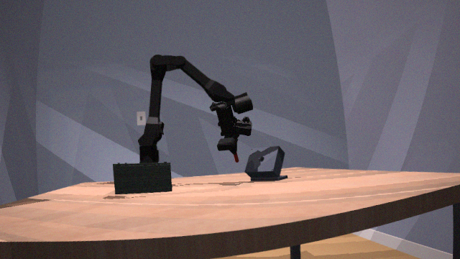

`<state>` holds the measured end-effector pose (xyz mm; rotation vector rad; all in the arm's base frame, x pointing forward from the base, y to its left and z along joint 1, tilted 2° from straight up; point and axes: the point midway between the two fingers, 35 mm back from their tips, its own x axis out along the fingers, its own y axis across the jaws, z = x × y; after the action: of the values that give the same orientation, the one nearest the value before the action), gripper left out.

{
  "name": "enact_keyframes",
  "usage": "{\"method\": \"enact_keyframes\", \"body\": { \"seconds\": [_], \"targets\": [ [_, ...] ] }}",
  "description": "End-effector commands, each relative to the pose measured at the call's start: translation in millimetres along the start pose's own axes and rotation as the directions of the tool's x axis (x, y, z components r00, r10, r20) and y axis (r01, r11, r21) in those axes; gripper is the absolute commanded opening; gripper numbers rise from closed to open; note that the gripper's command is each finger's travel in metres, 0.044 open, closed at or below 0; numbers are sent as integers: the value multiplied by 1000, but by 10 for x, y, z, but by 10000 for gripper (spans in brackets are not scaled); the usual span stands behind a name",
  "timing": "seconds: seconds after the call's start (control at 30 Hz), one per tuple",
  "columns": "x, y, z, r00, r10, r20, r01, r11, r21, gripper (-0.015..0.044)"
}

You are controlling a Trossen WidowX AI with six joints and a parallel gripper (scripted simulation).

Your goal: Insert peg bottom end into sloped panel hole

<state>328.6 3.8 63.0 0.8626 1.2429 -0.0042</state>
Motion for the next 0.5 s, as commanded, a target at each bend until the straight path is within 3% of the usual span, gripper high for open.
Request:
{"method": "enact_keyframes", "body": {
  "seconds": [0.0, 0.47],
  "targets": [
    [-26, -26, 33, 1000, 26, 12, -27, 999, 25, 0],
    [-111, -110, 135, 995, 88, 51, -92, 993, 76, 0]
  ]
}}
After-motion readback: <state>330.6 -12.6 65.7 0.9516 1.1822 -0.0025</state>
